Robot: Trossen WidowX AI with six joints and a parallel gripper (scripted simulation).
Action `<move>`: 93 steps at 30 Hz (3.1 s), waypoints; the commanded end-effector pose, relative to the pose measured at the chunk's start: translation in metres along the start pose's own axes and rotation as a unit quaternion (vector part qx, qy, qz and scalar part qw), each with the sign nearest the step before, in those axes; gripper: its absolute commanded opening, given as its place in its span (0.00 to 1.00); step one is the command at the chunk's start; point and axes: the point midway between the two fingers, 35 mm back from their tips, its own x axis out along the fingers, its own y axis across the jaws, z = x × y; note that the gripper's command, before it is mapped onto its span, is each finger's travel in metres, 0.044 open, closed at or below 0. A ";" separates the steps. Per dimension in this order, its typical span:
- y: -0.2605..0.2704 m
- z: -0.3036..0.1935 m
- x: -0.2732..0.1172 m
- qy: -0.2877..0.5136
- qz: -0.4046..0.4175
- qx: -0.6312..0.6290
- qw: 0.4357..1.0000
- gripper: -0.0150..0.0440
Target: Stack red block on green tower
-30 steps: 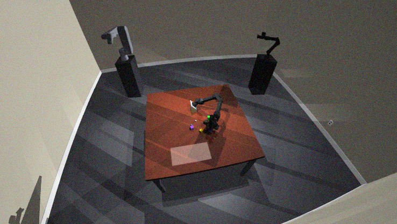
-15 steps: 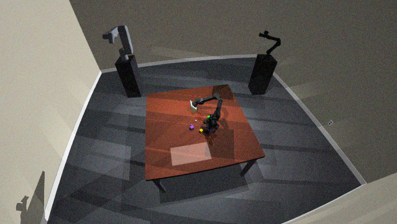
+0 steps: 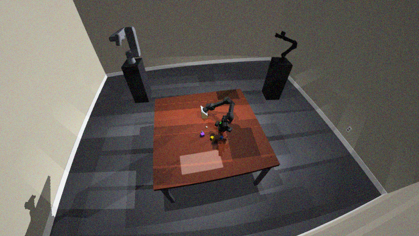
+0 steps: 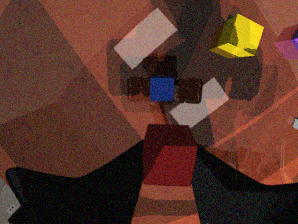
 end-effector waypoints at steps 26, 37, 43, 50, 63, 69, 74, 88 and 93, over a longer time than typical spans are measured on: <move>-0.030 -0.041 -0.043 -0.002 -0.002 0.000 1.000 0.25; -0.058 -0.078 -0.043 -0.002 -0.003 0.002 1.000 0.25; -0.075 -0.098 -0.040 -0.001 -0.003 0.002 1.000 0.25; -0.093 -0.118 -0.034 0.000 -0.003 0.003 1.000 0.25; -0.093 -0.119 -0.003 0.000 -0.002 0.002 1.000 0.25; -0.093 -0.118 0.013 0.000 -0.002 0.002 1.000 0.25; -0.093 -0.119 0.027 0.000 -0.001 0.002 1.000 0.25; -0.093 -0.119 0.027 0.000 -0.001 0.002 1.000 0.25; -0.093 -0.119 0.027 0.000 -0.001 0.002 1.000 0.25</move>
